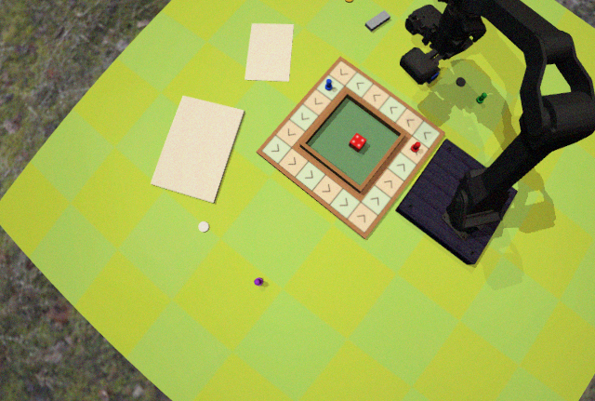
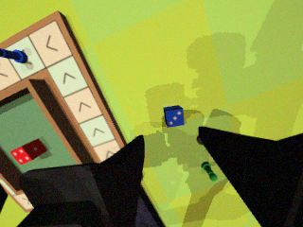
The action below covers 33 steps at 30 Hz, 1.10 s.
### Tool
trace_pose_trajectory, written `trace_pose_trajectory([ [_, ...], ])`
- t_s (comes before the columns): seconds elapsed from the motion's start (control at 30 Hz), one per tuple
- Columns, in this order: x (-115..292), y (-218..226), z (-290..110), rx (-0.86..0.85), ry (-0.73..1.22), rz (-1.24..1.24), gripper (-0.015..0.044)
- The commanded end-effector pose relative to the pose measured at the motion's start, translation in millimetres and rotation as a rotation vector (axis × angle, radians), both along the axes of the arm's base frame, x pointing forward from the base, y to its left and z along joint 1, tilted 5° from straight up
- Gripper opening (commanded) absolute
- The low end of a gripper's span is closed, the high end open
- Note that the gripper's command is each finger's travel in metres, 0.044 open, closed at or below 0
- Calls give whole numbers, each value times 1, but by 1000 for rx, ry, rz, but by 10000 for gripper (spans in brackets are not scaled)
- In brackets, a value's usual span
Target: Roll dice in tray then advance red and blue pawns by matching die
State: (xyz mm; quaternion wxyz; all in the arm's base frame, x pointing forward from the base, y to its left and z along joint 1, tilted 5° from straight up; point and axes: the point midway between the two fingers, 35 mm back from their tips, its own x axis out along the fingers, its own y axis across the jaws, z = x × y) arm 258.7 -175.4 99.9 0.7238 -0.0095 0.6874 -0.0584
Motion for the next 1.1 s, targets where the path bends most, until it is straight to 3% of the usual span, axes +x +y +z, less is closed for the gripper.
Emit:
trace_pose_trajectory([
  [0.0, 1, -15, -1, 5, -5, 1, 275],
  [1.07, 3, -20, -56, 5, -4, 1, 275],
])
